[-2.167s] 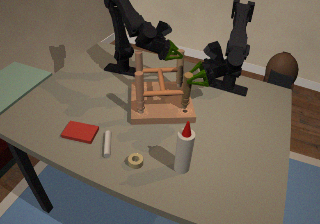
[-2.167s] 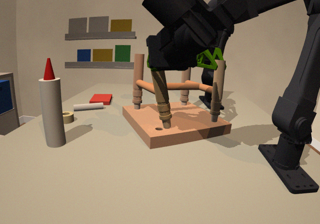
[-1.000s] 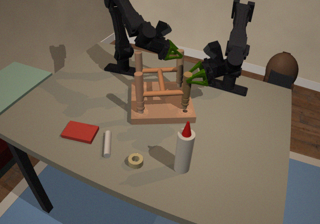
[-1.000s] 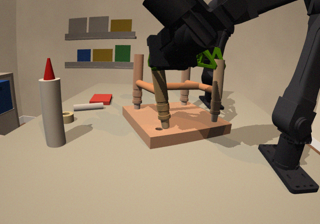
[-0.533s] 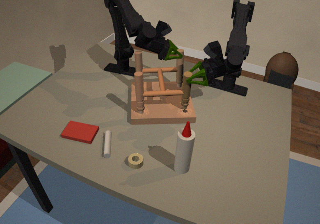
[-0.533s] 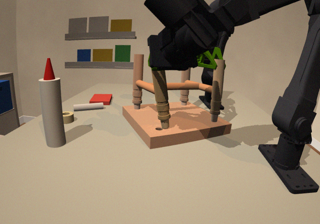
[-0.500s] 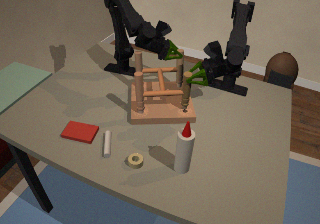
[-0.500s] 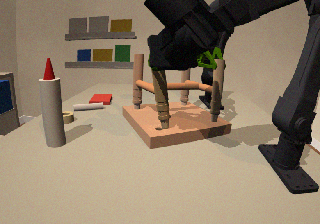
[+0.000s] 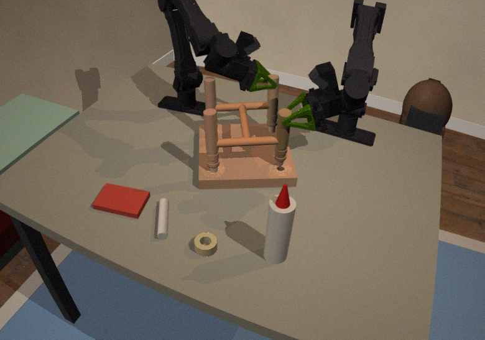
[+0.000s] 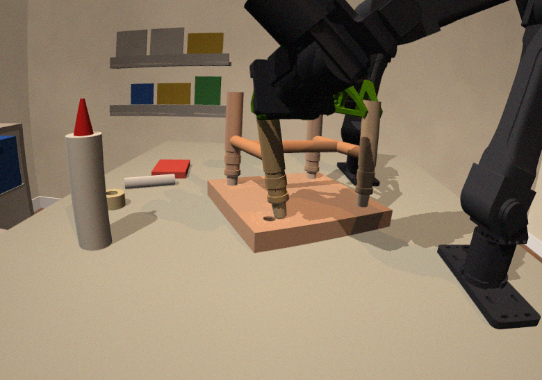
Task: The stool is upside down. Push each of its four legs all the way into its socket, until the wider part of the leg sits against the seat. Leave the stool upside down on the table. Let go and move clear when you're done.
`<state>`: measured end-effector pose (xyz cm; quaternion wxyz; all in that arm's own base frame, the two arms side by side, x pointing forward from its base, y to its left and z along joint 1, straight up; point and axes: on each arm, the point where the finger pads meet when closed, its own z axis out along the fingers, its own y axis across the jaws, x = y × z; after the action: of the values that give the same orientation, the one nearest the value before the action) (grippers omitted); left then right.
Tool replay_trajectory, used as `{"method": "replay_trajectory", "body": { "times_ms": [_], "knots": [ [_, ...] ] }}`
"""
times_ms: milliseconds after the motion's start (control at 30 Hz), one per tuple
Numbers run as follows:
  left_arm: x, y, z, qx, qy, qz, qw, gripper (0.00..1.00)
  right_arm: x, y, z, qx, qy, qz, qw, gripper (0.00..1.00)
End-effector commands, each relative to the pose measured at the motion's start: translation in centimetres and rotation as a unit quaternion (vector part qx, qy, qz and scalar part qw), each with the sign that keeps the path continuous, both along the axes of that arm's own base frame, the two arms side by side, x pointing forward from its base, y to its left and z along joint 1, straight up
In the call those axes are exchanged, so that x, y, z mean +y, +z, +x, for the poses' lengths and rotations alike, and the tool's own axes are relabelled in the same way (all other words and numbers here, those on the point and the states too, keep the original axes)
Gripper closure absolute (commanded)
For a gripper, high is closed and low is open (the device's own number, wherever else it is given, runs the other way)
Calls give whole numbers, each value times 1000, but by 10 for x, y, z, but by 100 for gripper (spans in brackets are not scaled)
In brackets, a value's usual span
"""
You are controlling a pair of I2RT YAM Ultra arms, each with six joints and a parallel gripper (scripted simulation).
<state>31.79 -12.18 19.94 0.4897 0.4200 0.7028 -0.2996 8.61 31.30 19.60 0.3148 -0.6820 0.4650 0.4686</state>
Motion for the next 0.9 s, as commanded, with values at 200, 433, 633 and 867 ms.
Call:
{"method": "replay_trajectory", "body": {
  "times_ms": [200,433,633,867],
  "knots": [
    [-26,-4,-49,66,-71,-57,994,72,20,18,59,-99,-88,29,991,72],
    [-7,-1,-8,-6,-16,0,1000,72,6,14,13,-22,-9,24,999,72],
    [-9,-1,-13,-1,-23,-6,1000,72,8,15,18,-29,-17,25,999,72],
    [-14,-1,-20,8,-35,-16,999,72,10,16,26,-42,-30,26,998,72]
  ]
}}
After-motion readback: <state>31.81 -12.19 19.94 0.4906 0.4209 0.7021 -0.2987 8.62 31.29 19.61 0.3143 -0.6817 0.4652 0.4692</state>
